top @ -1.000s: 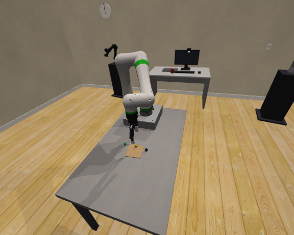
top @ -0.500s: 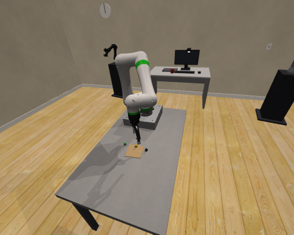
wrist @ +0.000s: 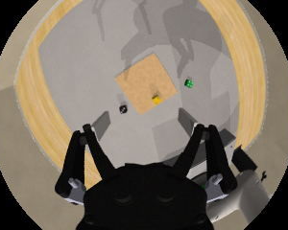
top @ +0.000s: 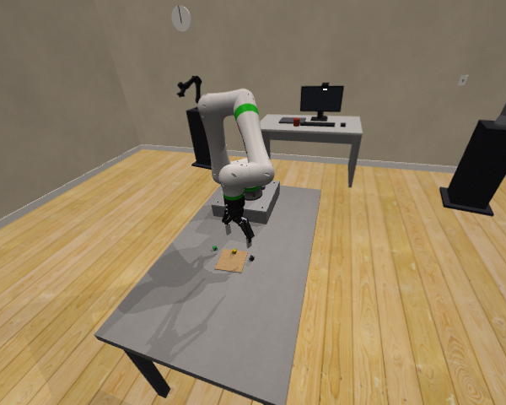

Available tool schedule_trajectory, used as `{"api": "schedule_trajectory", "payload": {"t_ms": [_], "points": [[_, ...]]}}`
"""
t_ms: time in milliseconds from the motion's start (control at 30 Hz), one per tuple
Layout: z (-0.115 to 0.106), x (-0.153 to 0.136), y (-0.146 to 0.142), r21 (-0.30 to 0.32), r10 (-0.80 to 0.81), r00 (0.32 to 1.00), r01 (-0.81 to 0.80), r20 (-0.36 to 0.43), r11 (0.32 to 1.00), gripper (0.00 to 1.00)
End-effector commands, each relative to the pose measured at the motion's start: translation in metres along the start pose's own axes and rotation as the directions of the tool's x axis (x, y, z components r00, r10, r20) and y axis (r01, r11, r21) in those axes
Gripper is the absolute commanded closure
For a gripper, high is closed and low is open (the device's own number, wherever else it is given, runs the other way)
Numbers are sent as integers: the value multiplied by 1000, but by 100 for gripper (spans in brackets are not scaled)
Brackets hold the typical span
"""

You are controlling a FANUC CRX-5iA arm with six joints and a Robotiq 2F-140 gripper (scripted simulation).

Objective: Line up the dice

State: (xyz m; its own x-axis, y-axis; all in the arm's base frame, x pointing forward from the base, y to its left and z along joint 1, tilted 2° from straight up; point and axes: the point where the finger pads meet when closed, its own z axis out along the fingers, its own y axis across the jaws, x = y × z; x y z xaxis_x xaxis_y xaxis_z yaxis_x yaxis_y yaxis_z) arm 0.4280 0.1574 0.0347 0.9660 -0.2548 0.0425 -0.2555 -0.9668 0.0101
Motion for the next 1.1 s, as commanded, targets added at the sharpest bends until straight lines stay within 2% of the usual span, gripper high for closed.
{"api": "schedule_trajectory", "payload": {"t_ms": [0, 167, 400, 467, 533, 767, 833, 867, 900, 933, 967, 1033, 1067], "points": [[1, -1, -6, 7, -173, 985, 172, 8, 985, 0], [2, -3, -12, 8, -327, 945, 327, 7, 945, 0], [3, -6, -23, 9, -576, 818, 576, 4, 818, 0], [3, -6, -23, 9, -576, 818, 576, 4, 818, 0], [4, -7, -28, 10, -681, 733, 680, 3, 733, 0], [6, -10, -36, 10, -829, 559, 829, 1, 559, 0], [6, -11, -40, 10, -878, 479, 878, 0, 479, 0], [6, -11, -40, 10, -878, 478, 878, 0, 478, 0], [7, -12, -43, 10, -911, 412, 911, -1, 412, 0], [7, -12, -43, 10, -918, 398, 918, -1, 398, 0], [7, -13, -45, 10, -938, 347, 938, -2, 347, 0], [7, -13, -45, 10, -938, 347, 938, -2, 347, 0], [7, -13, -46, 10, -948, 320, 948, -2, 319, 0]]}}
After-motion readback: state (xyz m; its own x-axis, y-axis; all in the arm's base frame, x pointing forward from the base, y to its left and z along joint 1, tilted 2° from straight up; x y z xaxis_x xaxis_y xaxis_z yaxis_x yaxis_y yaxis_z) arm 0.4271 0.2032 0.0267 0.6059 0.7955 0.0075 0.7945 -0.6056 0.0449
